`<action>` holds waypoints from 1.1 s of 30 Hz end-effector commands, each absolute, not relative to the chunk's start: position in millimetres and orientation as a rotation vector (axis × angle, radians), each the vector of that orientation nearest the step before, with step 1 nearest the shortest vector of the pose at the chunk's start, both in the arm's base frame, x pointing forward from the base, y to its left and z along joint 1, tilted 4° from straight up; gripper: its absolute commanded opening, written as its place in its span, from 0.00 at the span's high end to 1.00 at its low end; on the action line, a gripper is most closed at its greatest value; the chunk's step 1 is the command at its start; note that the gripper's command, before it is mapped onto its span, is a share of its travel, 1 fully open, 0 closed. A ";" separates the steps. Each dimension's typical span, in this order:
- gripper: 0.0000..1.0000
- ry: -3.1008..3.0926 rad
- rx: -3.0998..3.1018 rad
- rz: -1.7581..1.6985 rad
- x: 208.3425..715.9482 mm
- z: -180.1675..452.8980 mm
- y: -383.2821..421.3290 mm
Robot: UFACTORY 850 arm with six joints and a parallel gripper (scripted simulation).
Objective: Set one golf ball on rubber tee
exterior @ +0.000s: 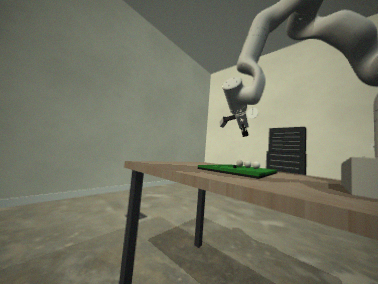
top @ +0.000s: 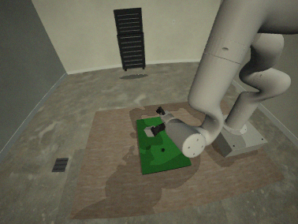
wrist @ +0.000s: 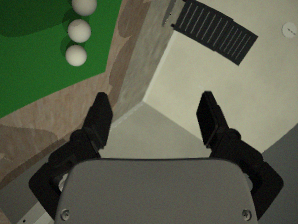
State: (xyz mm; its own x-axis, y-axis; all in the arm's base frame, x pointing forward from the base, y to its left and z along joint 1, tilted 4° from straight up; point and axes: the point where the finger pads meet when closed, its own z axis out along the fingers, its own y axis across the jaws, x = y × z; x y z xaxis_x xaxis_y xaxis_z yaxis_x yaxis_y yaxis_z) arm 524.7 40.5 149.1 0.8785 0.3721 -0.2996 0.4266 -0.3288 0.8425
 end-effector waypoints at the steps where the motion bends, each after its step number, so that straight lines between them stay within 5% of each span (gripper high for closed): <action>1: 0.00 0.498 2.195 -0.214 525.4 160.6 26.3; 9: 0.00 0.315 2.615 -0.064 594.6 243.0 3.7; 23: 0.00 0.141 3.081 0.007 535.3 62.1 -43.5; 33: 0.00 0.152 3.081 0.007 529.5 52.6 -44.6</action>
State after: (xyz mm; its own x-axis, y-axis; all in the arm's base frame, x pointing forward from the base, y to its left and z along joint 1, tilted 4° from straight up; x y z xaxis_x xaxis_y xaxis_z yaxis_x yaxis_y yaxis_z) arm 529.3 -44.3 52.6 0.9952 0.0980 0.0021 0.0977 -0.9935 0.0588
